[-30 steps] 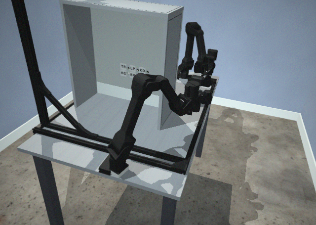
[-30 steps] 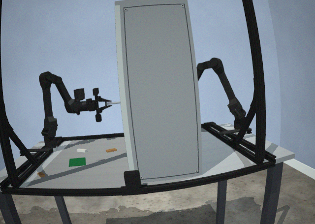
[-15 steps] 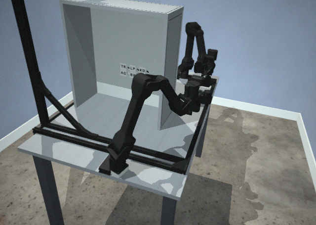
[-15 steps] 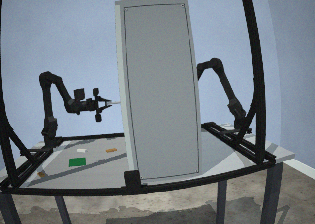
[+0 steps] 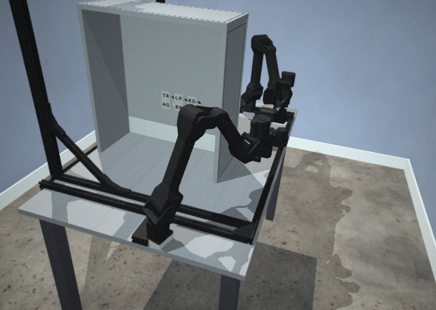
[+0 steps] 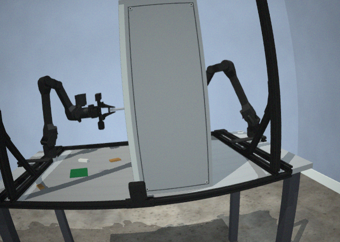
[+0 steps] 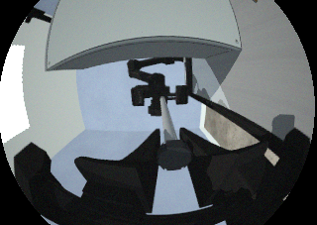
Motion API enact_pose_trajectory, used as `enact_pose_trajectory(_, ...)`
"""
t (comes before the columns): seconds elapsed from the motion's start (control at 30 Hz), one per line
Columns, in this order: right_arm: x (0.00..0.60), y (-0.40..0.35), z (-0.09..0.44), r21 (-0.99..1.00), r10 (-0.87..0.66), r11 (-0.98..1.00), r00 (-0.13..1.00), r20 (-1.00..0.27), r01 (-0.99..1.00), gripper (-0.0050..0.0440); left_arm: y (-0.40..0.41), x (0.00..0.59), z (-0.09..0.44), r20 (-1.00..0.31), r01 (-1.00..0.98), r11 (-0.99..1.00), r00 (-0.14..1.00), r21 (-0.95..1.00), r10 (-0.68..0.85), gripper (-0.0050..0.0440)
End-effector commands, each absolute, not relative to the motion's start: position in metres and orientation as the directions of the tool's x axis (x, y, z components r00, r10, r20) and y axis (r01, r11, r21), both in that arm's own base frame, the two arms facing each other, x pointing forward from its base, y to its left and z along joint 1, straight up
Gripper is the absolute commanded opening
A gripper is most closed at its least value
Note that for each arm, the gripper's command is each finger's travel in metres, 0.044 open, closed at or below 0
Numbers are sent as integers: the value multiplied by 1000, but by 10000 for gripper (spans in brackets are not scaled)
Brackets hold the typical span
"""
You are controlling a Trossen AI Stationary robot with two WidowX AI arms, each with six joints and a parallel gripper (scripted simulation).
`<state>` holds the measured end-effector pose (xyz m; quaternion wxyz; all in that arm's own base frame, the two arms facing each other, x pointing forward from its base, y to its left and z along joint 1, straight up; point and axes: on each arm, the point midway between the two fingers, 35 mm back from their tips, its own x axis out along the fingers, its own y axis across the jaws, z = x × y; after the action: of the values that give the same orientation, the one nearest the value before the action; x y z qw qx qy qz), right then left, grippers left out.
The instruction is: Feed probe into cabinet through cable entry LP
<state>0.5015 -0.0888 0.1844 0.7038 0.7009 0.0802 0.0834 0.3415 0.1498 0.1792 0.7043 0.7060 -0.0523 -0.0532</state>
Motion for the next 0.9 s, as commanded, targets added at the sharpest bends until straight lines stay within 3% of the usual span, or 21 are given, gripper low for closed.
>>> enact_pose_trajectory(0.0, 502, -95, 181, 1000, 221, 21, 975, -5, 0, 440, 151, 342, 180, 0, 0, 0, 989, 1000, -145, 0)
enact_pose_trajectory(0.17, 497, -121, 198, 994, 162, 108, 987, 10, -27, 440, 151, 342, 180, 0, 0, 0, 989, 1000, -145, 0)
enact_pose_trajectory(0.47, 425, -219, 328, 874, -146, 474, 970, 195, -105, 440, 151, 342, 180, 0, 0, 0, 989, 1000, -145, 0)
enact_pose_trajectory(0.67, 342, -259, 417, 710, -342, 704, 877, 338, 1, 440, 151, 342, 180, 0, 0, 0, 989, 1000, -145, 0)
enact_pose_trajectory(0.73, 342, -259, 417, 710, -342, 704, 877, 338, 1, 440, 151, 342, 180, 0, 0, 0, 989, 1000, -145, 0)
enact_pose_trajectory(0.87, 267, -266, 480, 557, -464, 814, 762, 451, 166, 440, 151, 342, 180, 0, 0, 0, 989, 1000, -145, 0)
